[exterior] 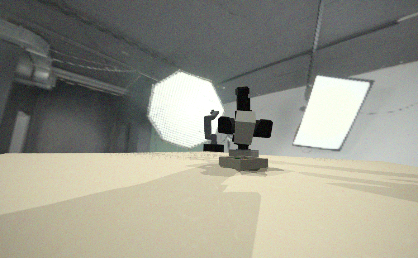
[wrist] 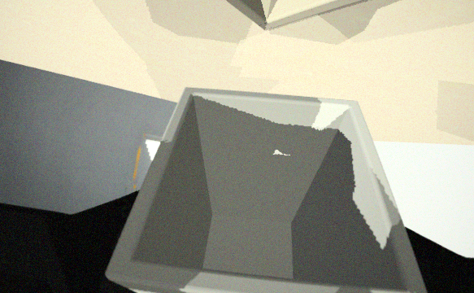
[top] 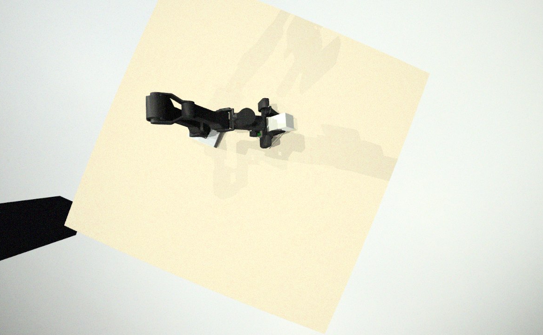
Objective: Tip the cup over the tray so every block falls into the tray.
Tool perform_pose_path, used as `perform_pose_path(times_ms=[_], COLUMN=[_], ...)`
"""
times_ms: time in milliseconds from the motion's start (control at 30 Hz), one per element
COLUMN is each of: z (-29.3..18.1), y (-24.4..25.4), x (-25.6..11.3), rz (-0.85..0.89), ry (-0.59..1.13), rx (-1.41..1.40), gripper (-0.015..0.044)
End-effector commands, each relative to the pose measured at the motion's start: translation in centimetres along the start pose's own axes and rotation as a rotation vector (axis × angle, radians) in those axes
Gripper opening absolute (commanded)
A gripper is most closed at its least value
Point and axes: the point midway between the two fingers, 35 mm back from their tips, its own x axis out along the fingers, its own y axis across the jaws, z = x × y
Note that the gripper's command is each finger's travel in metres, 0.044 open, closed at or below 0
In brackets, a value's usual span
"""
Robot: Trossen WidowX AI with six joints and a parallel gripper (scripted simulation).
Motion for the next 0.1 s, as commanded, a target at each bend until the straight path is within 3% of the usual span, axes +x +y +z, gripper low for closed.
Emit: perform_pose_path(times_ms=[0, 67], z=[0.20, 0.20], y=[0.04, 0.04], x=[-0.06, -0.10], rz=[0.007, 0.008], ry=[0.021, 0.033], rx=[0.005, 0.005], gripper=[0.0000, 0.0000])
